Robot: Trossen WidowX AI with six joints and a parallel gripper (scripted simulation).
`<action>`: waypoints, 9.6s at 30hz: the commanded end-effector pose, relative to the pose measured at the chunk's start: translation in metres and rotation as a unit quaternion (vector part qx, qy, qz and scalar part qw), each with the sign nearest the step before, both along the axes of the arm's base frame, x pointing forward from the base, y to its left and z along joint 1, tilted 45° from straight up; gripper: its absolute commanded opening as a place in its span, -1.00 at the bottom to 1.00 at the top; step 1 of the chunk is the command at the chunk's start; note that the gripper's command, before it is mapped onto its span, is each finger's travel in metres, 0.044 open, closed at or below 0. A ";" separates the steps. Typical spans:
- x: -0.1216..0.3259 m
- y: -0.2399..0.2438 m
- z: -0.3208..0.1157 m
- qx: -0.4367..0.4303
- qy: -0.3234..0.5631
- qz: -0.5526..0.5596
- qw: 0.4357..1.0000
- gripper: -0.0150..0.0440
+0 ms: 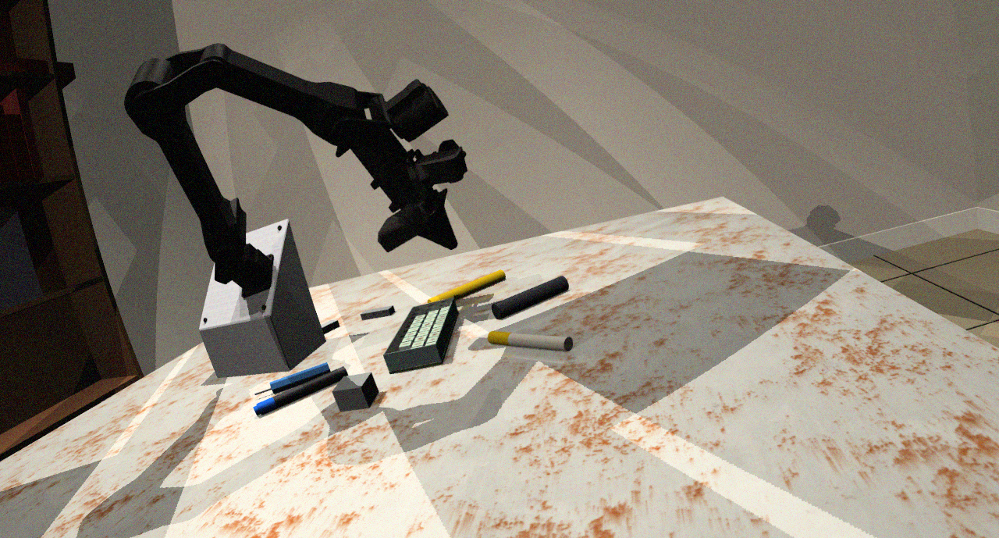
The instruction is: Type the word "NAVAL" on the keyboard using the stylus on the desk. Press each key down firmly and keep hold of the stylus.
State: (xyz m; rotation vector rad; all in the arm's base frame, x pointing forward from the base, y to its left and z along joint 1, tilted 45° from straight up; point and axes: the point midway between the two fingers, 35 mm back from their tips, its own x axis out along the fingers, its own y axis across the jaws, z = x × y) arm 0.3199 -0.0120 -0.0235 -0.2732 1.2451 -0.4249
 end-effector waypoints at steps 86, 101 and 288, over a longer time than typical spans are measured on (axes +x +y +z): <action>-0.089 -0.024 -0.033 -0.153 0.202 0.001 0.967 -0.49; -0.088 -0.002 -0.009 -0.158 0.208 0.000 0.965 -0.22; -0.194 -0.139 0.002 -0.220 0.580 -0.017 0.784 0.02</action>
